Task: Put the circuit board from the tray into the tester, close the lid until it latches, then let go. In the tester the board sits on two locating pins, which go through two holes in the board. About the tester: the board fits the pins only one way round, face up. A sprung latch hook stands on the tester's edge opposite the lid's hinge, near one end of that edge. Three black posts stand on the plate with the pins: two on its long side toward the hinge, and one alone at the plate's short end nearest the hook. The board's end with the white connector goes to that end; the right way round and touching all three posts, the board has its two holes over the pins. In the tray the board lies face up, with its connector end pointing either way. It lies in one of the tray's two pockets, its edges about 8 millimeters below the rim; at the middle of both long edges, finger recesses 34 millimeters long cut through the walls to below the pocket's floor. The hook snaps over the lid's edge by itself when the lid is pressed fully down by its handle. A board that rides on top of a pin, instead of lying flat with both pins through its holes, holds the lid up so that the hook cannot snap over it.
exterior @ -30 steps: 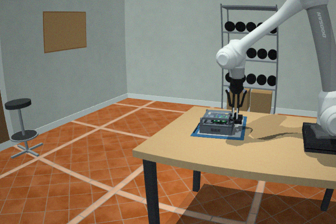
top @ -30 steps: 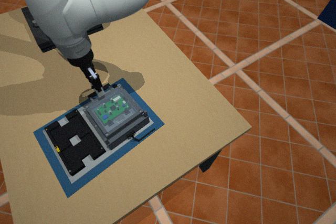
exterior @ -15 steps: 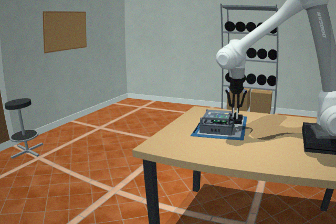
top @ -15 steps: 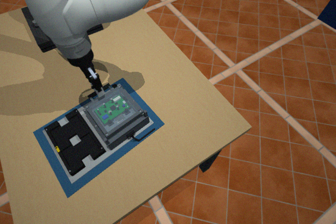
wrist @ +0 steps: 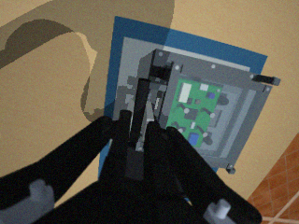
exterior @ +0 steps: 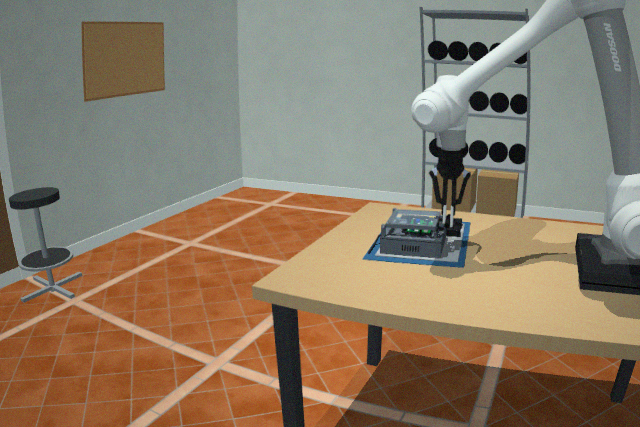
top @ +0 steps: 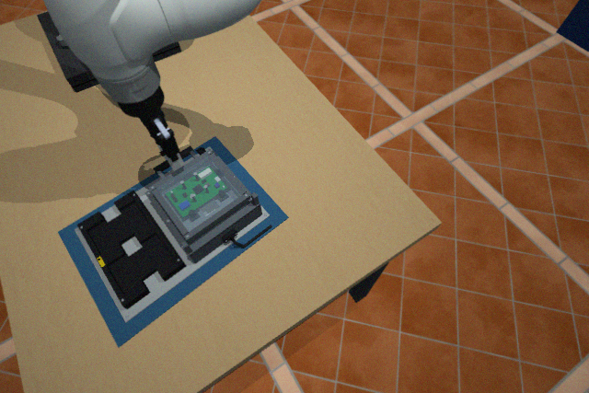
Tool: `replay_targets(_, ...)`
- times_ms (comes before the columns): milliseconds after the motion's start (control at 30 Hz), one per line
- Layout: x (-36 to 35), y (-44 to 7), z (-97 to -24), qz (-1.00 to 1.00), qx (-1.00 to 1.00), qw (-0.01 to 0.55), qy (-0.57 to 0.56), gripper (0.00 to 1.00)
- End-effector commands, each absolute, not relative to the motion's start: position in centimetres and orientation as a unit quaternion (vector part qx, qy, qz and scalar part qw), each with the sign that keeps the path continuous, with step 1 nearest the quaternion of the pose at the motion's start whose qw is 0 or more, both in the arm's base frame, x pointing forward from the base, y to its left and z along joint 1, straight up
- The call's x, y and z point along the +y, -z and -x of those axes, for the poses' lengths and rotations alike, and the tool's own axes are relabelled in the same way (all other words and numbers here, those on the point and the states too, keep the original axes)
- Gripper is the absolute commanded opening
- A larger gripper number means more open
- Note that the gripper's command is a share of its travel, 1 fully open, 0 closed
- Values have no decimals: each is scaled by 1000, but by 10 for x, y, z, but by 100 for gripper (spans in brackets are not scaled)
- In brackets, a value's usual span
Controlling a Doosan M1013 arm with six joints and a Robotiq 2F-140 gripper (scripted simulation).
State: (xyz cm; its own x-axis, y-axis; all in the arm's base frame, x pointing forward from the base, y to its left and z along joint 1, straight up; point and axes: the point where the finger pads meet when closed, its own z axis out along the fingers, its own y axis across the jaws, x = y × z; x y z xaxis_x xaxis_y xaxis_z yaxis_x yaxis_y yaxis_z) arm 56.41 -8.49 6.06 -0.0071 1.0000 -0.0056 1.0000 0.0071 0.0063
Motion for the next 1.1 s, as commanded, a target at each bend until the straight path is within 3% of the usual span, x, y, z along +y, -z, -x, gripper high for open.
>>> replay_targets(0, -85, -60, -564, -705, 710, 4, 0, 0)
replay_targets(1067, -85, -57, -564, -705, 710, 4, 0, 0)
